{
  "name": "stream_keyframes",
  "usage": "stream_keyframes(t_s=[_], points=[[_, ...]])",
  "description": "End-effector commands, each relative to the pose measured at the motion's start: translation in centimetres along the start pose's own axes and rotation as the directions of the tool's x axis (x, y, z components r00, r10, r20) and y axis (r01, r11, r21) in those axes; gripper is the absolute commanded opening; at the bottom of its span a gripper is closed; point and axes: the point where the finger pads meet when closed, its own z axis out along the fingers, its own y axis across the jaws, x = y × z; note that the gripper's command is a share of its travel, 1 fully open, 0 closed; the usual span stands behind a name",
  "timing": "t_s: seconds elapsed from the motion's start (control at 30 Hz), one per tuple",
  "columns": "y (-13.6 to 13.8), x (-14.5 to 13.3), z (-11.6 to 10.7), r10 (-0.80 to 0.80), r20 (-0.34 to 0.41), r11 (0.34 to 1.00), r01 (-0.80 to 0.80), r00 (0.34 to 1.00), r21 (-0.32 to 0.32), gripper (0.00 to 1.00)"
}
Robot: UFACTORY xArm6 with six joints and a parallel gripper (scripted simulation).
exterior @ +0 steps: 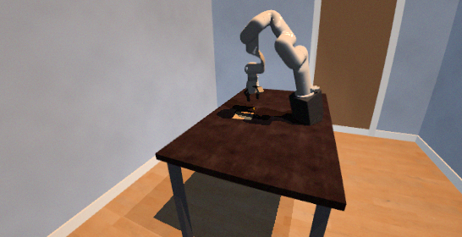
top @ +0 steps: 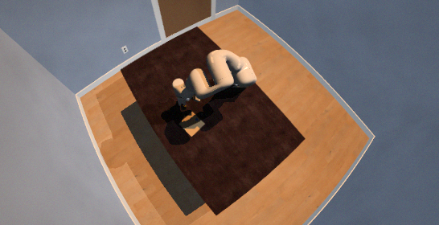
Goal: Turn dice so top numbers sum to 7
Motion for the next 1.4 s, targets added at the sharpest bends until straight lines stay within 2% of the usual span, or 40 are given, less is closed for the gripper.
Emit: stream_keyframes(t_s=[0.0,0.4,0.43,1.37], points=[[-0.63,-0.54,0.05,-0.150,0.023,0.988,0.151,0.988,-0.026,1.00],[-0.99,-0.75,0.11,-0.222,0.025,0.975,0.222,0.975,-0.024,1.00],[-0.99,-0.75,0.11,-0.222,0.025,0.975,0.222,0.975,-0.024,0.31],[-0.99,-0.75,0.11,-0.222,0.025,0.975,0.222,0.975,-0.024,0.31]])
